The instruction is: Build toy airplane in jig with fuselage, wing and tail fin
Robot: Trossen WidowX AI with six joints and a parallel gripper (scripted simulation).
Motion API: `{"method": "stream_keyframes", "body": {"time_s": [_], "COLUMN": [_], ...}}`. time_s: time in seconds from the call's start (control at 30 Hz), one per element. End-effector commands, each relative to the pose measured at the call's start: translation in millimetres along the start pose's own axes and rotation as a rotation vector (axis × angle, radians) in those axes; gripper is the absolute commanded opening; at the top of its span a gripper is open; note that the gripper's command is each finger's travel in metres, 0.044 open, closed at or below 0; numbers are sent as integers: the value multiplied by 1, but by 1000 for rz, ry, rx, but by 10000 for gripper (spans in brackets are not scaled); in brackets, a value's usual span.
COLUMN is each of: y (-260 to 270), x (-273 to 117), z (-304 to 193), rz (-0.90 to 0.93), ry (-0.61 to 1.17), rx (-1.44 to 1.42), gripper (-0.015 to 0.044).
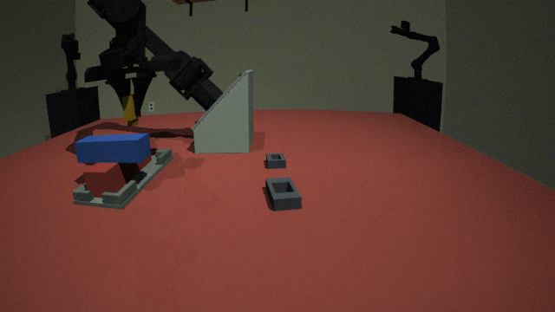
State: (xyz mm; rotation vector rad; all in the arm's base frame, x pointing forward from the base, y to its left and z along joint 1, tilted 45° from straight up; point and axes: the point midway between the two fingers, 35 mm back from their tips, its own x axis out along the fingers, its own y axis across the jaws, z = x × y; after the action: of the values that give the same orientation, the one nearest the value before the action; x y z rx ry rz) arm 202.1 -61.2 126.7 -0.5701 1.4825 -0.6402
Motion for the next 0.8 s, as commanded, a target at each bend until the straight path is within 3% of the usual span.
{"method": "stream_keyframes", "body": {"time_s": [0.0,0.77], "y": [-2,-3], "x": [1,5], "z": [-2,-2], "rz": [-6,-5], "ry": [1,0], "rx": [-7,-7], "gripper": [65,65]}}
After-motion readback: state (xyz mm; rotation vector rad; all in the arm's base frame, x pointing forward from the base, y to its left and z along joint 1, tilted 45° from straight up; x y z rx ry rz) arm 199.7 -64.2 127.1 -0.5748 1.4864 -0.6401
